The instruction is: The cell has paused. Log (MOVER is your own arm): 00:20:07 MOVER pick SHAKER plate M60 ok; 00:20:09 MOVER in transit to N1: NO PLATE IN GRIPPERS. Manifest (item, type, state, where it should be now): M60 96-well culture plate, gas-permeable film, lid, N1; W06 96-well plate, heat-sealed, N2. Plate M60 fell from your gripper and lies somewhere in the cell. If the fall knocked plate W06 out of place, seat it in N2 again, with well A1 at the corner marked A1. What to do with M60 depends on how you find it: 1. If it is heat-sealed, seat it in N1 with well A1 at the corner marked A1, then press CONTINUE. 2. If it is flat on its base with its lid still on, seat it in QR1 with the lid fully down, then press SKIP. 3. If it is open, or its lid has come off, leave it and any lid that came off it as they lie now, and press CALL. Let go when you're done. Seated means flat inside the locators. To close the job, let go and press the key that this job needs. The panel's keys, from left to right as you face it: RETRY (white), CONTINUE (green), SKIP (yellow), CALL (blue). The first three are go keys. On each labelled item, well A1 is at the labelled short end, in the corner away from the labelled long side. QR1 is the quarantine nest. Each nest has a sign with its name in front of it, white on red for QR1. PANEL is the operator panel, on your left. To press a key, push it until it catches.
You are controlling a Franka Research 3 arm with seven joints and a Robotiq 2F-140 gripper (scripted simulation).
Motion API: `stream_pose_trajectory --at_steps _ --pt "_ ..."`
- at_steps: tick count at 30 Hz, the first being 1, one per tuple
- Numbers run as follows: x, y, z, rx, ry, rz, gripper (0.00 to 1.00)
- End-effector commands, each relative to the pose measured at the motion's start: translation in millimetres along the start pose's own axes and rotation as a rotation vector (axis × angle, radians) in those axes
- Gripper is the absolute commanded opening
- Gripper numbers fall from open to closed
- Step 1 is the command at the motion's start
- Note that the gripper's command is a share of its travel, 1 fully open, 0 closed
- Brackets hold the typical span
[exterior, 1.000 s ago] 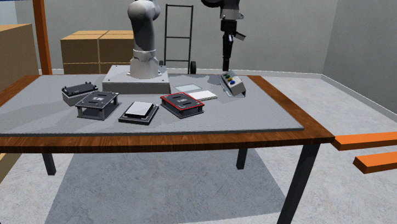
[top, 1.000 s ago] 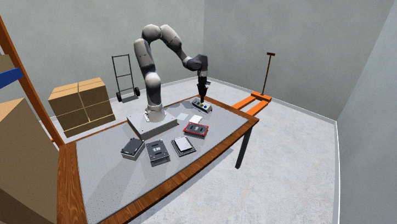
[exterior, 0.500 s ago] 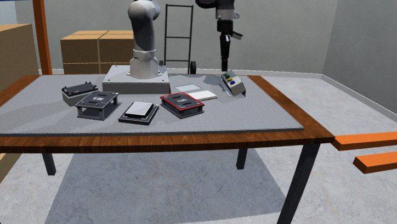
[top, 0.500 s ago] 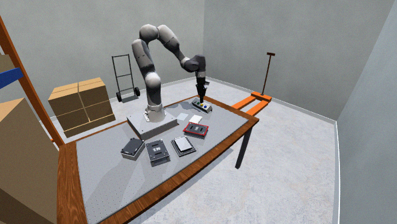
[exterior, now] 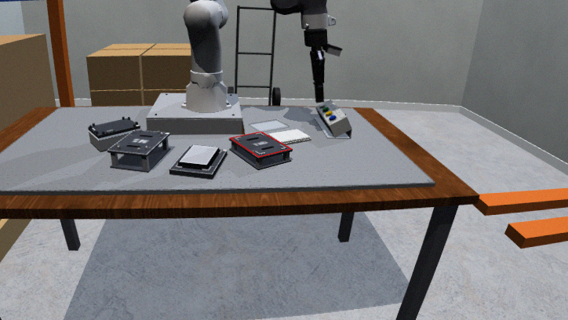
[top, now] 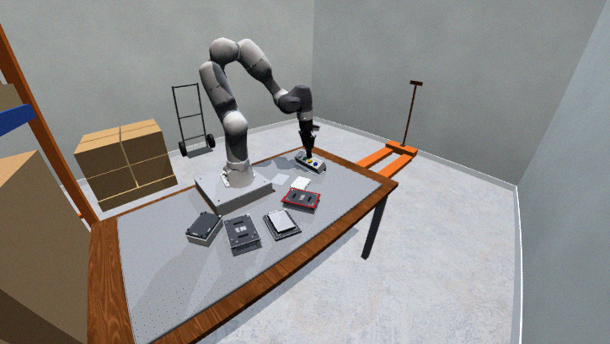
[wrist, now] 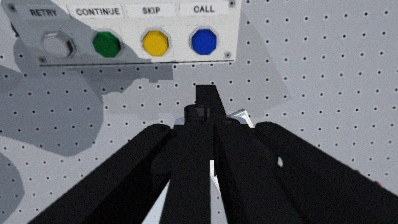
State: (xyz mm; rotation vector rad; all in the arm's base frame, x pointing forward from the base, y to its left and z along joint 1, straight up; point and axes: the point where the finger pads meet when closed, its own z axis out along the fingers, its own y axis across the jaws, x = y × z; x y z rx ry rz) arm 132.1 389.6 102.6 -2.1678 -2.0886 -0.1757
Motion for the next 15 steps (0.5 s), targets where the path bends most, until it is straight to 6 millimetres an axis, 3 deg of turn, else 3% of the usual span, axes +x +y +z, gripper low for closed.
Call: stream_pose_trajectory --at_steps 1,15 --pt "5.8 1.7 -1.9 -0.004 0.029 -0.021 0.10" --pt "1.5 1.9 -2.2 -0.003 0.082 -0.021 0.10"
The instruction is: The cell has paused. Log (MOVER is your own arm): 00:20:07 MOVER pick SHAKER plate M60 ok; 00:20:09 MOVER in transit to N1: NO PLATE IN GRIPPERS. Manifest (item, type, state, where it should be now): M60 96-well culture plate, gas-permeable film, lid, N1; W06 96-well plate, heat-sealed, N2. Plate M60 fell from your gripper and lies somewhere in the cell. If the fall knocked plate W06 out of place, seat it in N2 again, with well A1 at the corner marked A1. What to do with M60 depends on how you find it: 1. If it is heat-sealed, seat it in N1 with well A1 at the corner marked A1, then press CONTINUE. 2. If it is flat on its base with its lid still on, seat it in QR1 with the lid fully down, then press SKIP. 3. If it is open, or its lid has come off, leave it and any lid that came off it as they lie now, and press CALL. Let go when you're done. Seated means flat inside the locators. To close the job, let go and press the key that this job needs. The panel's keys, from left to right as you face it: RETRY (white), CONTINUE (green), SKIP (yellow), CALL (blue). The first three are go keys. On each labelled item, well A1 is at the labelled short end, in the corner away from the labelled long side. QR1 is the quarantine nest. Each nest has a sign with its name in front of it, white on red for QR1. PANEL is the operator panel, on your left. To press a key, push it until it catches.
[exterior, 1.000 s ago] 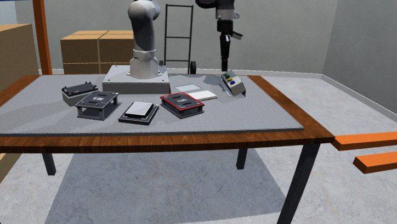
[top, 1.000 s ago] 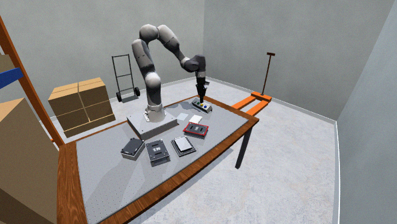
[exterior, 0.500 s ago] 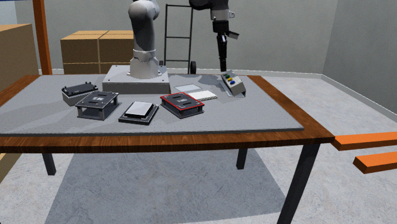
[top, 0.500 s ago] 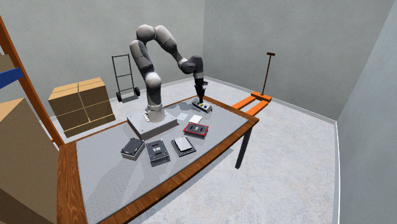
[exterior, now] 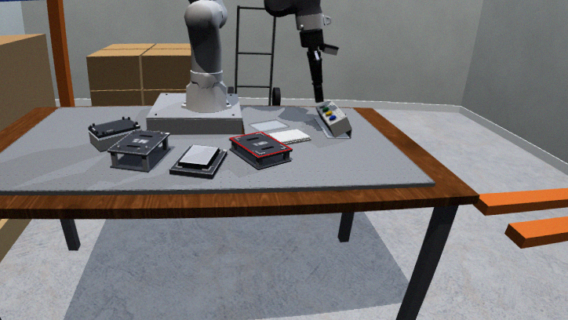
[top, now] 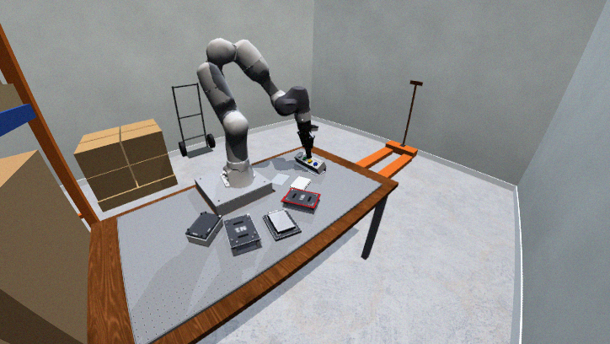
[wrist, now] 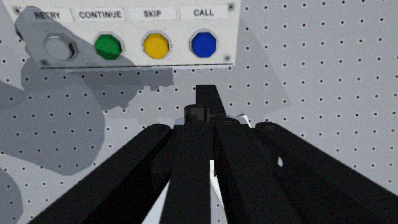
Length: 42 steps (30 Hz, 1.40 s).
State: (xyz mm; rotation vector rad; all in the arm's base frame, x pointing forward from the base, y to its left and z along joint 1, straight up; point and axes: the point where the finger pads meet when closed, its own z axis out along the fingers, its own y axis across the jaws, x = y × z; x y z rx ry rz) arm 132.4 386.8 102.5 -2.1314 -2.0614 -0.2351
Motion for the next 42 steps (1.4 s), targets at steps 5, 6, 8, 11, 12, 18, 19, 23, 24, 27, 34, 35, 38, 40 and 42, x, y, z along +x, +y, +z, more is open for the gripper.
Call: stream_pose_trajectory --at_steps 5,6,8,11,12,18,19,23,24,27,34,35,38,40,42 --pt "3.8 1.5 -1.7 -0.004 0.030 -0.017 0.10" --pt "3.7 1.6 -1.7 -0.004 0.032 -0.017 0.10" --pt "3.4 1.6 -1.7 -0.004 0.035 -0.017 0.10" --pt "3.1 1.6 -1.8 -0.004 0.038 -0.017 0.10" --pt "3.1 1.6 -1.8 -0.004 0.039 -0.017 0.10" --pt "2.9 1.6 -1.8 -0.004 0.040 -0.017 0.10" --pt "2.9 1.6 -1.8 -0.004 0.040 -0.017 0.10" --pt "2.9 1.6 -1.8 -0.004 0.040 -0.017 0.10" --pt "2.9 1.6 -1.8 -0.004 0.040 -0.017 0.10" --pt "3.0 1.6 -1.5 -0.004 0.040 -0.017 0.10" --pt "3.9 1.6 1.3 -0.004 0.040 -0.017 0.10" --pt "4.1 1.6 2.0 -0.004 0.040 -0.017 0.10" --pt "4.3 1.6 2.8 -0.004 0.040 -0.017 0.10" --pt "4.9 1.6 4.6 -0.004 0.040 -0.017 0.10" --pt "5.6 1.6 6.8 -0.004 0.040 -0.017 0.10"
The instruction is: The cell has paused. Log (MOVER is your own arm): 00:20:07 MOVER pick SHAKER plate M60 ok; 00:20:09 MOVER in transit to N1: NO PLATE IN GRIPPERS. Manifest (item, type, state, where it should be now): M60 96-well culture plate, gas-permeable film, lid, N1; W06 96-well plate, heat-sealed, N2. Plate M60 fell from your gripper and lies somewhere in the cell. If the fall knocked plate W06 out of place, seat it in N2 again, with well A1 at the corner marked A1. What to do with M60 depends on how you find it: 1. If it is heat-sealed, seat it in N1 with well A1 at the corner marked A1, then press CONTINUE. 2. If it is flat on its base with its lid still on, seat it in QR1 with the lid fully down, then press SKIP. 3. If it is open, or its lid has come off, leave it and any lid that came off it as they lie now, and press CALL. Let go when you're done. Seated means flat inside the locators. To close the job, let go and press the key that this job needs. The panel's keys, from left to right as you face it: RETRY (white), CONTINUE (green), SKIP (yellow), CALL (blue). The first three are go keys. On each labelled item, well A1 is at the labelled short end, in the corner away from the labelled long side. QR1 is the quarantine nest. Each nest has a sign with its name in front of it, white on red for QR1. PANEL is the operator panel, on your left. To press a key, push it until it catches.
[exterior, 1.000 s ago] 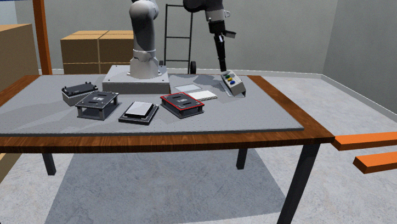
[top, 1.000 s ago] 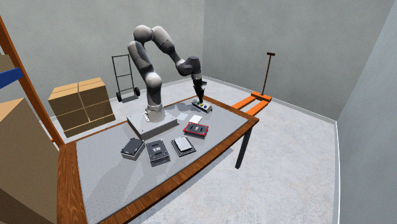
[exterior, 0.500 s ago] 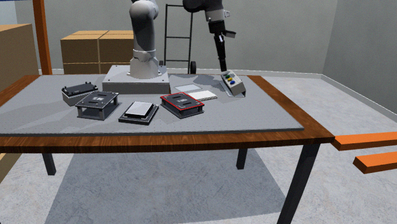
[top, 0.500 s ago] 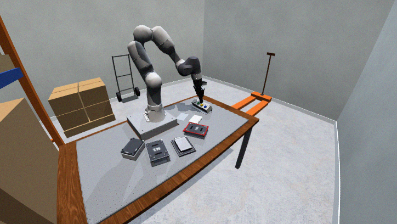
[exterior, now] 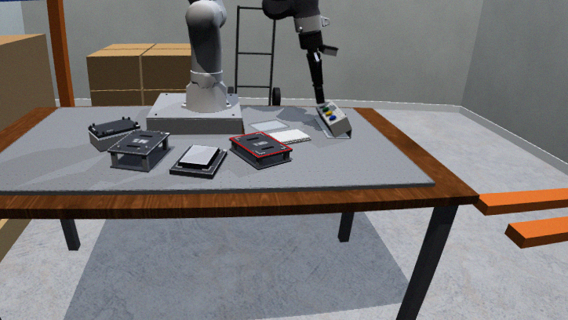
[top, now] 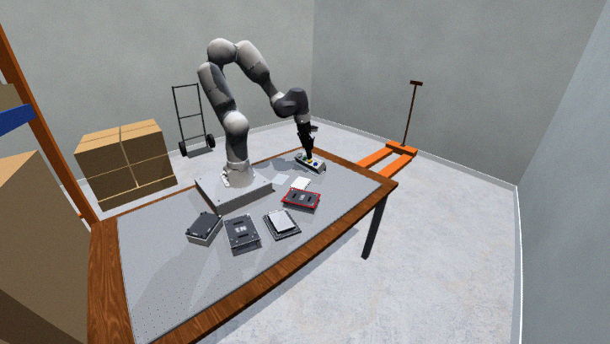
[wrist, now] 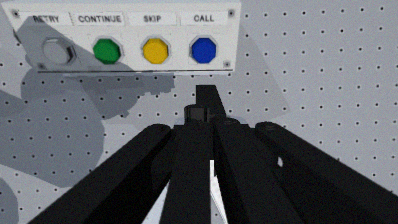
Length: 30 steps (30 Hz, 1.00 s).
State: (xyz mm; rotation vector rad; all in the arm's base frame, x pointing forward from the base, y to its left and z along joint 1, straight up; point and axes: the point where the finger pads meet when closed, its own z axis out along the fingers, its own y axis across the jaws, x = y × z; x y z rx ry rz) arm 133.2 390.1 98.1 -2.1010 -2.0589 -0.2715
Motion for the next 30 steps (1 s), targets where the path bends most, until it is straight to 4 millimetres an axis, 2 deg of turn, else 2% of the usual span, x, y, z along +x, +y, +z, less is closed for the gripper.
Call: stream_pose_trajectory --at_steps 1,30 --pt "3.6 1.0 3.0 -0.002 0.008 -0.004 0.10" --pt "13.7 1.0 39.7 -0.002 0.008 -0.004 0.10"
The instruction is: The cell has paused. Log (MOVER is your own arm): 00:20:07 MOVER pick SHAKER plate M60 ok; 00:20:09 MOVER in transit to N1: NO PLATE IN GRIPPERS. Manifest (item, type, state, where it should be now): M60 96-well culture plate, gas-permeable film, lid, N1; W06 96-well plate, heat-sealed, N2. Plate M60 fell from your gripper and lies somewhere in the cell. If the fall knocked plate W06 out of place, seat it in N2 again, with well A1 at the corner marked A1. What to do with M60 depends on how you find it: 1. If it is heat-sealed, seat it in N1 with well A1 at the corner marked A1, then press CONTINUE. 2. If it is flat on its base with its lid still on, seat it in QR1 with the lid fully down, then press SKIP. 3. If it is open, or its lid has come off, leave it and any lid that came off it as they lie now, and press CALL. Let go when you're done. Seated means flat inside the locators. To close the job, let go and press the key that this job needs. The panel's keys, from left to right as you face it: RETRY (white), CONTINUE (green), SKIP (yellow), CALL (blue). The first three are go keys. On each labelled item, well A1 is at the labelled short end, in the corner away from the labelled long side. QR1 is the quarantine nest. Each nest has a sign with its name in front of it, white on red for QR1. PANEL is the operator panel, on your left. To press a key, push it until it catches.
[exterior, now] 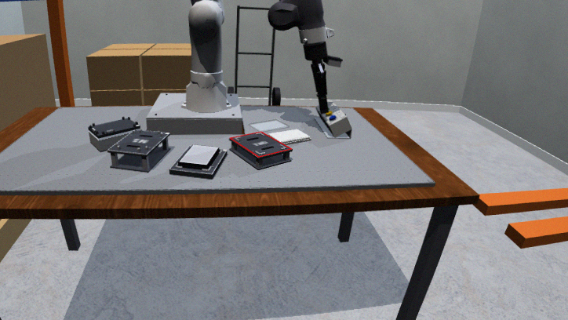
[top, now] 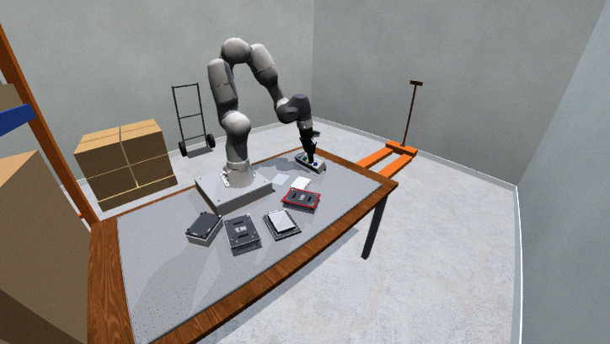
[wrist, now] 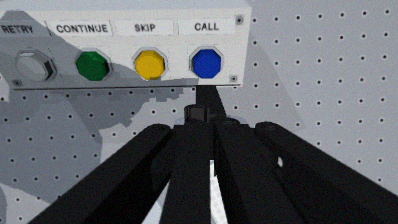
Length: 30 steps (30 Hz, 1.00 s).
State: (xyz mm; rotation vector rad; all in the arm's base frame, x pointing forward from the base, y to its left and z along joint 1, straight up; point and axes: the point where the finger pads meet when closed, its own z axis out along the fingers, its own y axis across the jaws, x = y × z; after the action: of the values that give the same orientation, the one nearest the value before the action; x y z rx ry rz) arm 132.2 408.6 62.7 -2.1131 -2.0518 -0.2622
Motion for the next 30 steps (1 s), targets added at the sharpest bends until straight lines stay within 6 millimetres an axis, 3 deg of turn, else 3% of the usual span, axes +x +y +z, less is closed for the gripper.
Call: stream_pose_trajectory --at_steps 1,30 --pt "5.4 2.2 1.6 -0.003 0.014 -0.013 0.10" --pt "7.0 2.2 7.1 -0.003 0.014 -0.013 0.10"
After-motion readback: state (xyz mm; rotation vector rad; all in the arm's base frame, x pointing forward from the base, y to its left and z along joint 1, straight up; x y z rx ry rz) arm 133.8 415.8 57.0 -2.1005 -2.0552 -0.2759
